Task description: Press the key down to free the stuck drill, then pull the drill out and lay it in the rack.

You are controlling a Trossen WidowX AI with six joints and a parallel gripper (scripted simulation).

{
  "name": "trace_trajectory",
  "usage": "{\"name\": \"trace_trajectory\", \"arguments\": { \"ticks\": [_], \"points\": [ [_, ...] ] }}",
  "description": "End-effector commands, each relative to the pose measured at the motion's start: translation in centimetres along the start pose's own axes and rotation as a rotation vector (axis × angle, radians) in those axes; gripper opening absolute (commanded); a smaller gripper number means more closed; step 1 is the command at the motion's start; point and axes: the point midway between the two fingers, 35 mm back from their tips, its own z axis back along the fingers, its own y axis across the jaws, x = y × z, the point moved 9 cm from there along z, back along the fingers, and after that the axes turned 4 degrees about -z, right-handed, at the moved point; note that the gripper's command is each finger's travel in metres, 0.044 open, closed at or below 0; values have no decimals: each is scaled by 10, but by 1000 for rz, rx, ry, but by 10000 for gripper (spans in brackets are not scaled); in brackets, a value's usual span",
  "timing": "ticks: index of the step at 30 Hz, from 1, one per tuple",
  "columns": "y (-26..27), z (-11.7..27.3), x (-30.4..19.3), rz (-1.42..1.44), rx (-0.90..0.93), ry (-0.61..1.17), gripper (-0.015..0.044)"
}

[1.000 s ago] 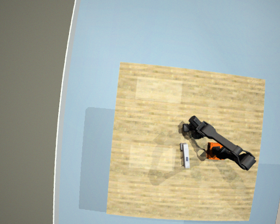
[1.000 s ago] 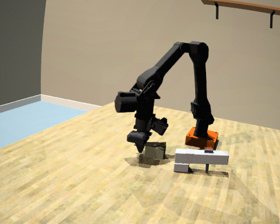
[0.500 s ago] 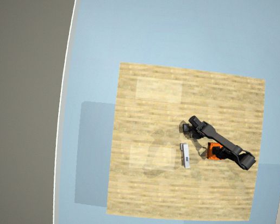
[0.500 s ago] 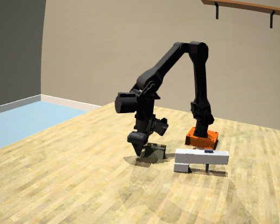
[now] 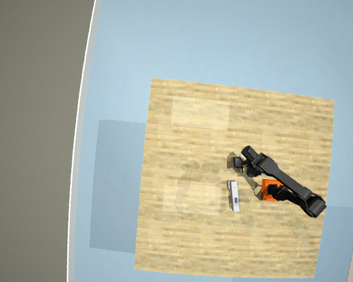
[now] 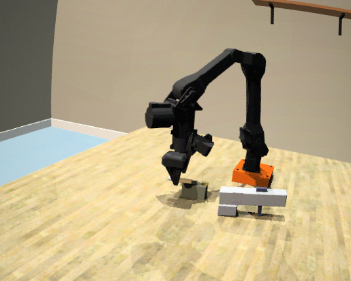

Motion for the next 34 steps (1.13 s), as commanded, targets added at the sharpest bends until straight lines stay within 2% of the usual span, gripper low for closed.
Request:
{"name": "trace_trajectory", "arguments": {
  "ticks": [1, 8, 12, 22, 30, 34],
  "points": [
    [-2, 18, -1, 5, -11, 4, 440],
    [-5, 42, -4, 5, -11, 4, 440],
    [-8, 36, 4, 16, -13, 9, 440],
    [-49, 50, 124, 282, -142, 38, 440],
    [-39, 52, 220, 535, -228, 8, 440],
    [-35, 56, 247, 554, -265, 12, 440]
  ]
}}
